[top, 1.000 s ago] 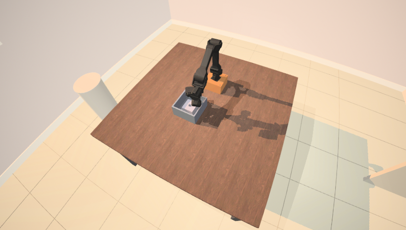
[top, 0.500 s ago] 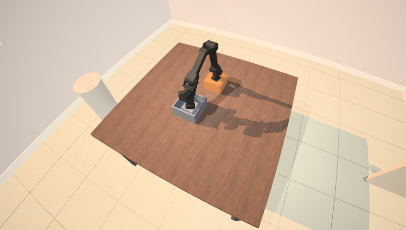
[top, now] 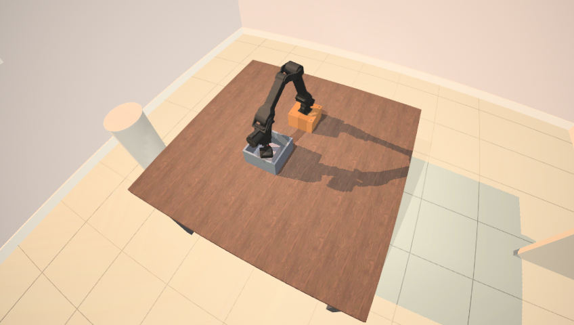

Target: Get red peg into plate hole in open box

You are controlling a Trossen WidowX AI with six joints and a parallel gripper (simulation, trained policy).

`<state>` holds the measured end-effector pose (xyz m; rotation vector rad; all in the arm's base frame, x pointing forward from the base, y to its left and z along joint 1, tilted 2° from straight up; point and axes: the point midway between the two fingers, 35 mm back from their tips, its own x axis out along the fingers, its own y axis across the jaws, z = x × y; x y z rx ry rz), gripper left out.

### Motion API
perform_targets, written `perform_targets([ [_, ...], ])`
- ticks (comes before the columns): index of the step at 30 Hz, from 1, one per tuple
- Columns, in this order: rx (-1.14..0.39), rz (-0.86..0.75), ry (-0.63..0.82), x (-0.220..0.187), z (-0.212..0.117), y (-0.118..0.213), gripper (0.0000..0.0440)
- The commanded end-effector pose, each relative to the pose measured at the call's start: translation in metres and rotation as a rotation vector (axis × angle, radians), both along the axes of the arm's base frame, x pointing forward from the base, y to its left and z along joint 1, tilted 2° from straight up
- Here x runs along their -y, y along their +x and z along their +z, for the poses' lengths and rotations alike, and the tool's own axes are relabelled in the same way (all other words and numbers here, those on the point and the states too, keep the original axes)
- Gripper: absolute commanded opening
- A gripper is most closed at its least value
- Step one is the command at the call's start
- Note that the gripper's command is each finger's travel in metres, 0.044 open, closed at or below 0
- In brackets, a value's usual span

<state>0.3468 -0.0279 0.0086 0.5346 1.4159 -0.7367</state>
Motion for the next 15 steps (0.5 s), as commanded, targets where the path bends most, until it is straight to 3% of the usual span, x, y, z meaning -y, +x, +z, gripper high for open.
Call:
perform_targets([
  [1,0.003,0.001,0.025,0.001,0.004,0.011,0.0299],
  [8,0.025,0.0,0.08,0.001,0.014,0.037,0.044],
  [15,0.107,0.014,0.143,-0.007,0.03,0.07,0.044],
])
